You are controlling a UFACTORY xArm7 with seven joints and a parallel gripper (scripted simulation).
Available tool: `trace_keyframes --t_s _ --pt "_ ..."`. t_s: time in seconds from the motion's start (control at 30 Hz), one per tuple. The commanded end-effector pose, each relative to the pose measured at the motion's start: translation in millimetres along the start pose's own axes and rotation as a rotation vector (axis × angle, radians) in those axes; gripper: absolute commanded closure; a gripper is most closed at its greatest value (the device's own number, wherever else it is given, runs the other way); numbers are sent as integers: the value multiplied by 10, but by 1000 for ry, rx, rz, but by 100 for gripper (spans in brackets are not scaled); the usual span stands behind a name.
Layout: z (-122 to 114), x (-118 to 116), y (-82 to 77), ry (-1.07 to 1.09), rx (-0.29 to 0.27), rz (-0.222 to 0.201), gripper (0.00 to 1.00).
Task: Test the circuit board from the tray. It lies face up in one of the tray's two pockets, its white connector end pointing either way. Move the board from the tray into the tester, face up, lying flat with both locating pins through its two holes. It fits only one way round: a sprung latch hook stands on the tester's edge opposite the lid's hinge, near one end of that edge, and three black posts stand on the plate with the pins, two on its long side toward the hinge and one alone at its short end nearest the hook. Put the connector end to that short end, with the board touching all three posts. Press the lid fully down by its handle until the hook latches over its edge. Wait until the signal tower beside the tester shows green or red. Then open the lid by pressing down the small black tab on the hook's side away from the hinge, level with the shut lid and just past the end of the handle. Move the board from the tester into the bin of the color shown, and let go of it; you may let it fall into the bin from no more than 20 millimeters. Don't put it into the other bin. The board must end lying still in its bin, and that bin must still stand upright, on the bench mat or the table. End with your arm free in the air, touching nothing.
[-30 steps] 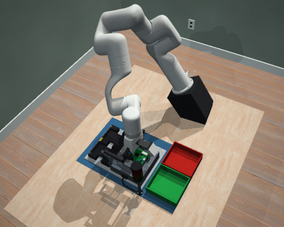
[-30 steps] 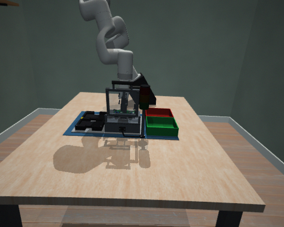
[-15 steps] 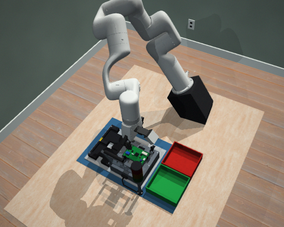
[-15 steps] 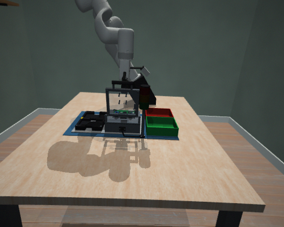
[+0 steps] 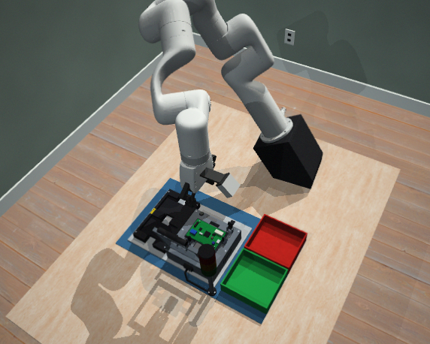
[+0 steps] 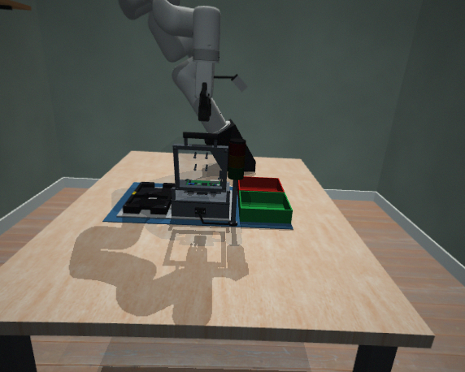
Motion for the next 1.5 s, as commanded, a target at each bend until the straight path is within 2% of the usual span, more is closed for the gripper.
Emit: trace_keyframes --t_s 0.0,0.23,0.27,0.67,0.83,0.9,1.07,1.33,1.4,1.47 --pt "1 3 -281 0 0 -3 0" --pt "1 3 -353 0 0 -3 0" --pt "1 3 -353 0 0 -3 49" --pt "1 9 -353 0 0 -3 49" --pt "10 196 -354 0 0 -3 49" --pt "10 196 -354 0 0 -3 49" --pt "31 652 -355 0 0 -3 49" --pt "57 1208 -356 0 0 -3 49" --pt "63 1325 -357 0 0 -3 49" --pt "63 1325 -357 0 0 -3 49"
Point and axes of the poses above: the point where the finger pads meet when closed, its own y axis out along the fingers, its own x axis across the jaws, z = x × y, the point moved 1 cm from there along -y, back along the fingers, and after that the axes turned 3 degrees about y, right-handed, at the moved point
